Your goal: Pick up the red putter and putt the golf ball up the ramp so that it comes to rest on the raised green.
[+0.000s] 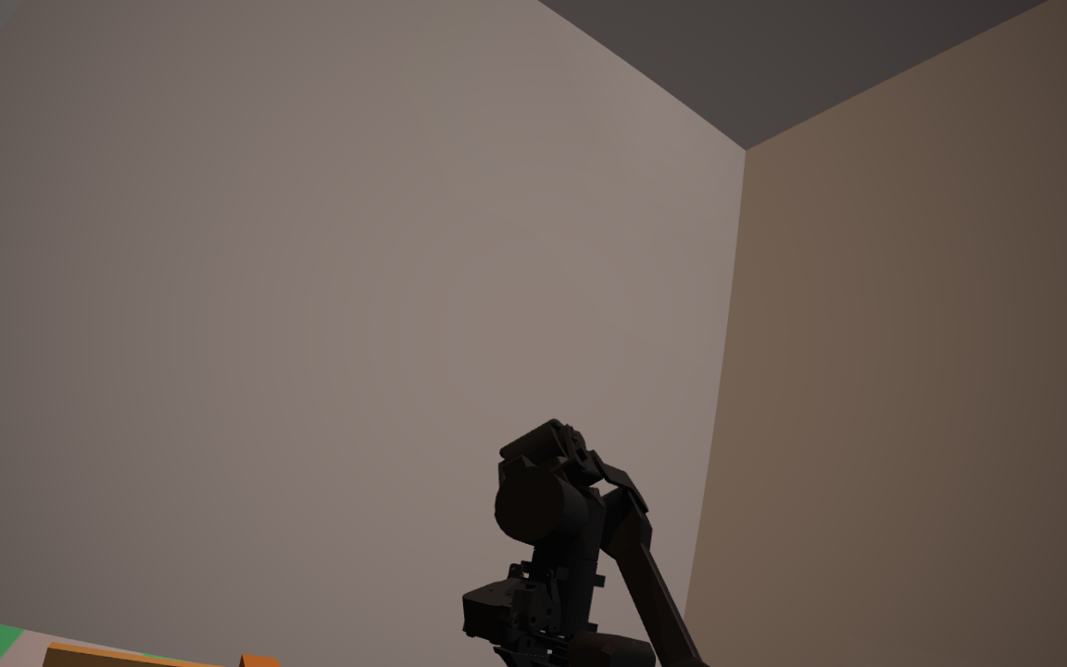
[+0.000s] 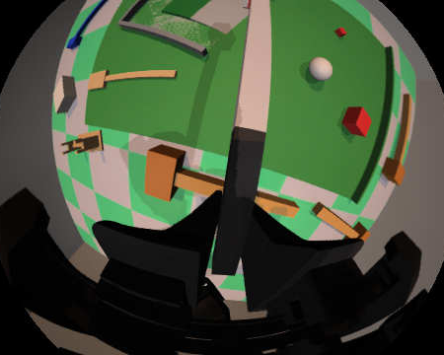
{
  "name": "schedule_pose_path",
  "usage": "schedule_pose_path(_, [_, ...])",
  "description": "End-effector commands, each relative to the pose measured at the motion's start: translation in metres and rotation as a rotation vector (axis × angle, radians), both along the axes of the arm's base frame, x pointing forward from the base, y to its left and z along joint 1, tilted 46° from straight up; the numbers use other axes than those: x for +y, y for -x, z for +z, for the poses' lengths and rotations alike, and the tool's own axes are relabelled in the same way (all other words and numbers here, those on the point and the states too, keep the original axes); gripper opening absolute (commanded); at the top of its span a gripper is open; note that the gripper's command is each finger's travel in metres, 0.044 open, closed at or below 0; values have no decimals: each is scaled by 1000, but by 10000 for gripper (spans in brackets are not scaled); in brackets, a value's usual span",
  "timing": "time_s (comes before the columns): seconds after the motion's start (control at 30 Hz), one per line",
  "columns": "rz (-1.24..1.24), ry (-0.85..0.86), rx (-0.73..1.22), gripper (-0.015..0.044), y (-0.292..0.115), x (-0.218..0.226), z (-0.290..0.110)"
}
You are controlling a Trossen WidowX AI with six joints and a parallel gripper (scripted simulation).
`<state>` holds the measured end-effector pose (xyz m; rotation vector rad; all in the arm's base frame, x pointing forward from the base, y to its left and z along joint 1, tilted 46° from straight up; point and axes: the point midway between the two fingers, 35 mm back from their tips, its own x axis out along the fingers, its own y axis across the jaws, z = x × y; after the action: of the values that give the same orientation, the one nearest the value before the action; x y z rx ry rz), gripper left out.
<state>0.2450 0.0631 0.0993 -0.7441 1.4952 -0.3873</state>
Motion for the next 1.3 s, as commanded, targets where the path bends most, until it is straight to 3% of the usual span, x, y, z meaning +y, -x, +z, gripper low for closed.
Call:
schedule_pose_path(0.0, [-109, 9, -114, 0, 3, -15, 17])
schedule_pose_path(0.3, [-359, 33, -354, 0, 14, -48, 48])
schedule_pose_path(1.27, [-364, 34, -360, 0, 10, -88, 11])
